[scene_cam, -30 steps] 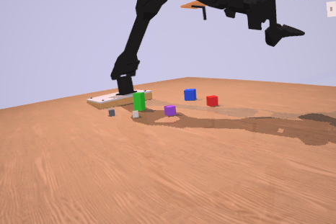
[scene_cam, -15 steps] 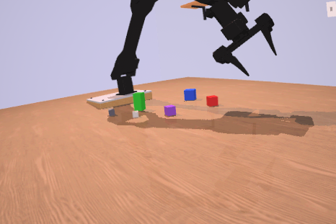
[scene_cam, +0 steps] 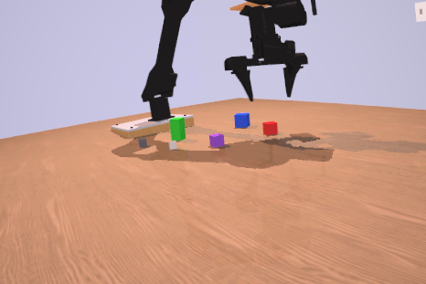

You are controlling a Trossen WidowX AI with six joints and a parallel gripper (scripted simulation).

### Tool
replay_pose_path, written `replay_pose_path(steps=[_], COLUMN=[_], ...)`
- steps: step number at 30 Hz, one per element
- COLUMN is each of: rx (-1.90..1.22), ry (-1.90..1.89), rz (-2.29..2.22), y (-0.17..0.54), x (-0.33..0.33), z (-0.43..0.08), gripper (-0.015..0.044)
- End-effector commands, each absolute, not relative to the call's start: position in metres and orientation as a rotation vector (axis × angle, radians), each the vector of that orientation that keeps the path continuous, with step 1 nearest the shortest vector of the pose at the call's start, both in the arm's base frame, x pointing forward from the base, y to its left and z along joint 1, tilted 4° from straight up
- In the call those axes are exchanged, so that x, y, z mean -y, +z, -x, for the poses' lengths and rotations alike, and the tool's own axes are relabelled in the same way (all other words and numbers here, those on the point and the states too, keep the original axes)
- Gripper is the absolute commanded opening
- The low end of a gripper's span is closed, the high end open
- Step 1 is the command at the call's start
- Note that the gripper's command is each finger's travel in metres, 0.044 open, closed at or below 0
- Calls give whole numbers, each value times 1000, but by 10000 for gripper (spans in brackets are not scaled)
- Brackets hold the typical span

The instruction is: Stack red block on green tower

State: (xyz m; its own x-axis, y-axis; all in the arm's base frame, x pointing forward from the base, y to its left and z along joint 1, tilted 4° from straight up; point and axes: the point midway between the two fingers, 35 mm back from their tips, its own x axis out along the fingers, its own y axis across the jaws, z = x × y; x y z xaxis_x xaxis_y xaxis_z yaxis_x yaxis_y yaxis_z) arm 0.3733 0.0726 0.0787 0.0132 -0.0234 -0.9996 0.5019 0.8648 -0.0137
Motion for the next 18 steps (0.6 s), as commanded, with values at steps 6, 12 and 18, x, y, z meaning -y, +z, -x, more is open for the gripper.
replay_pose_path(steps=[6, 12, 18], rx=[-1552, -1552, -1552], ry=[-399, -399, -399], rz=[-357, -357, -357], y=[76, 44, 39], x=[-72, -72, -72], z=[-365, -365, -366], gripper=[440, 440, 440])
